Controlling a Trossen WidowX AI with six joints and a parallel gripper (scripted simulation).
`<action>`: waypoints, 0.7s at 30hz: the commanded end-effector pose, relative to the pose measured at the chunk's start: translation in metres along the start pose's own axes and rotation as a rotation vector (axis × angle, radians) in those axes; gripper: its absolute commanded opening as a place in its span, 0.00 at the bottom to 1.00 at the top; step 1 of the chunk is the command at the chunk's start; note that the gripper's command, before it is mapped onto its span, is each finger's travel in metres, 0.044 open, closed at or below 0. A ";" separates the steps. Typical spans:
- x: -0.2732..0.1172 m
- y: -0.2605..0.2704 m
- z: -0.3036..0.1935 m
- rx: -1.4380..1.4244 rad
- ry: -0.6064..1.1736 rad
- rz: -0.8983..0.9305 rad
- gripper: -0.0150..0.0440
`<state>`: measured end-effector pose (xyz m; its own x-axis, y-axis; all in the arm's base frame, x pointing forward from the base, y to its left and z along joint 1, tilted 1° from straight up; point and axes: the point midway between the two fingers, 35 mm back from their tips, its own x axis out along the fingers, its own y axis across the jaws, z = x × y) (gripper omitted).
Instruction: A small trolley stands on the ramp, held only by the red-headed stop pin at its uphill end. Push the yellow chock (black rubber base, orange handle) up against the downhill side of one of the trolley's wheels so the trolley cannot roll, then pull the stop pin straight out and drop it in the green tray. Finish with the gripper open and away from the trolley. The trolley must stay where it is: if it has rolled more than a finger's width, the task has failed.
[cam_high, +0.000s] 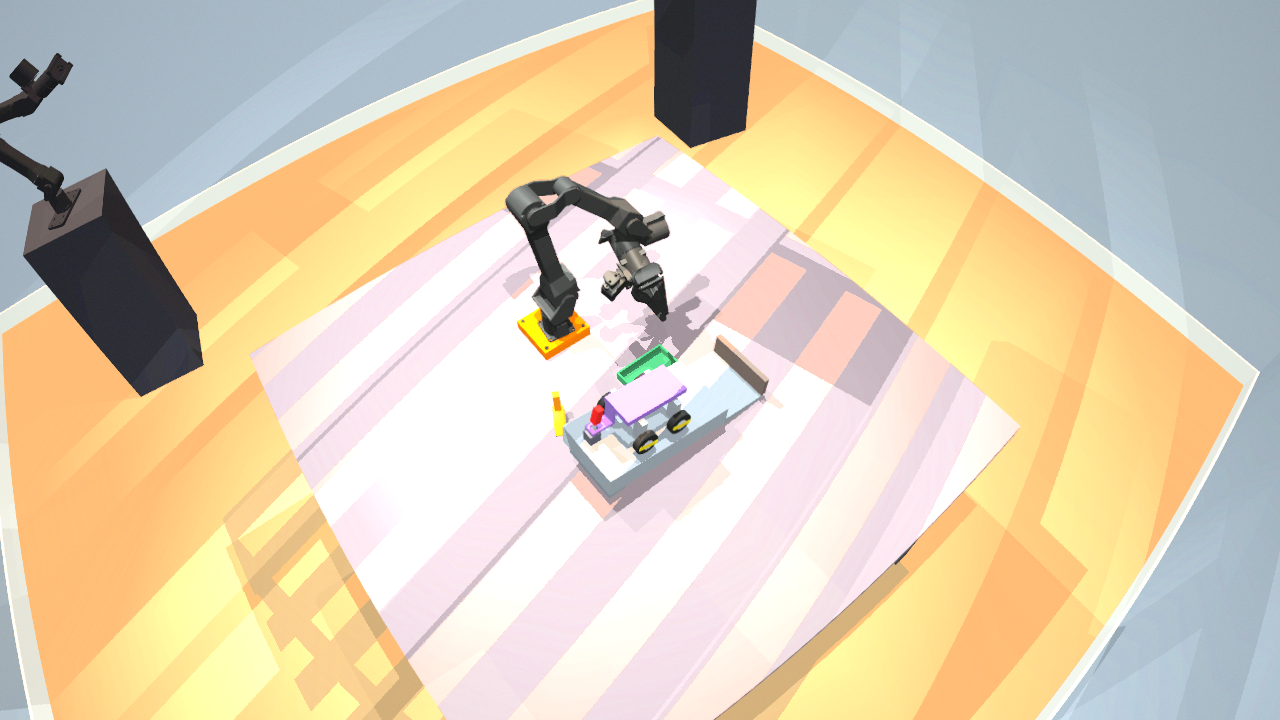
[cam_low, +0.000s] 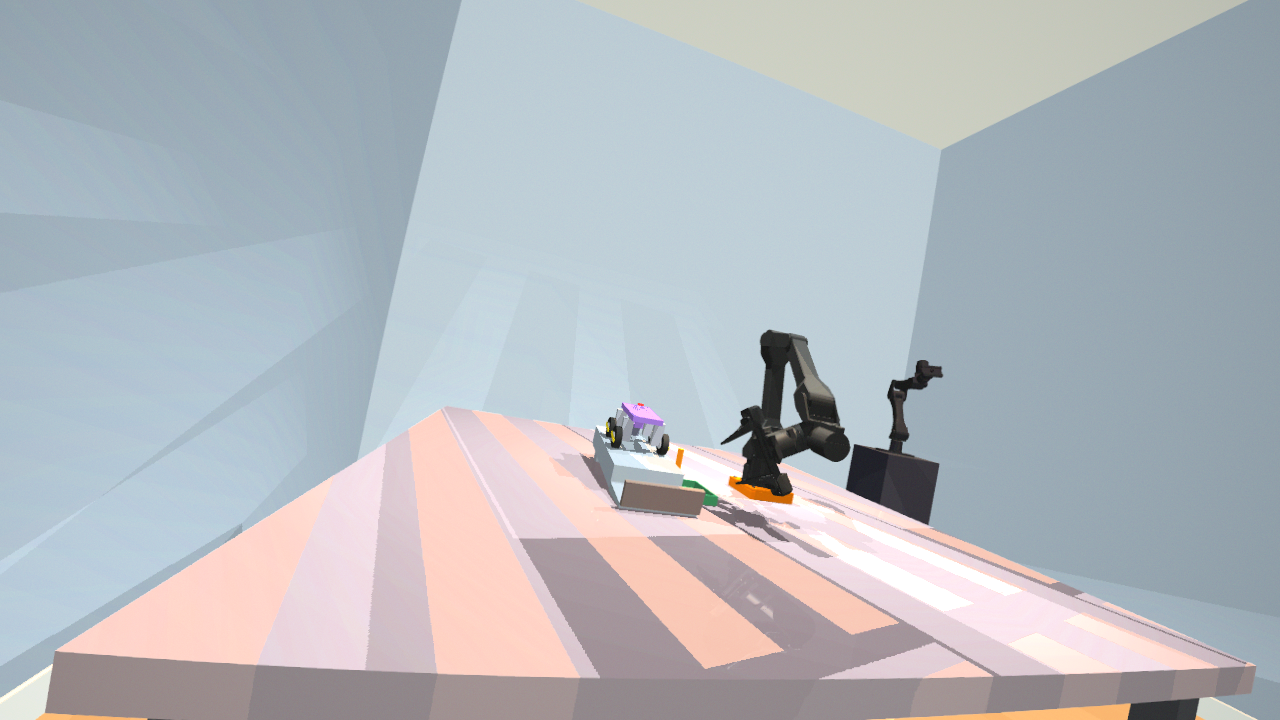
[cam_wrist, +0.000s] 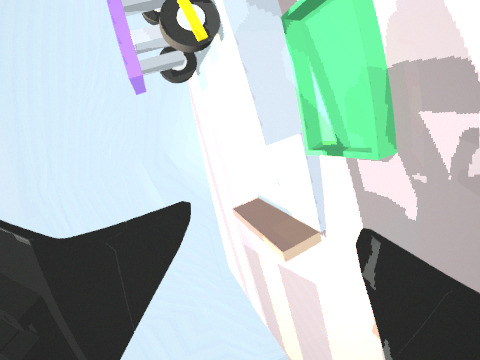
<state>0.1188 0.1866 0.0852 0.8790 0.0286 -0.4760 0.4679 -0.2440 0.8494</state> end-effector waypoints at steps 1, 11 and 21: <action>0.000 0.000 0.000 0.002 -0.002 -0.001 0.89; 0.019 0.011 0.014 0.202 -0.169 -0.060 0.58; 0.042 0.033 0.037 0.506 -0.391 -0.088 0.58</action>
<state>0.1604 0.1498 0.0815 0.7328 -0.2342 -0.6389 0.4012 -0.6096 0.6836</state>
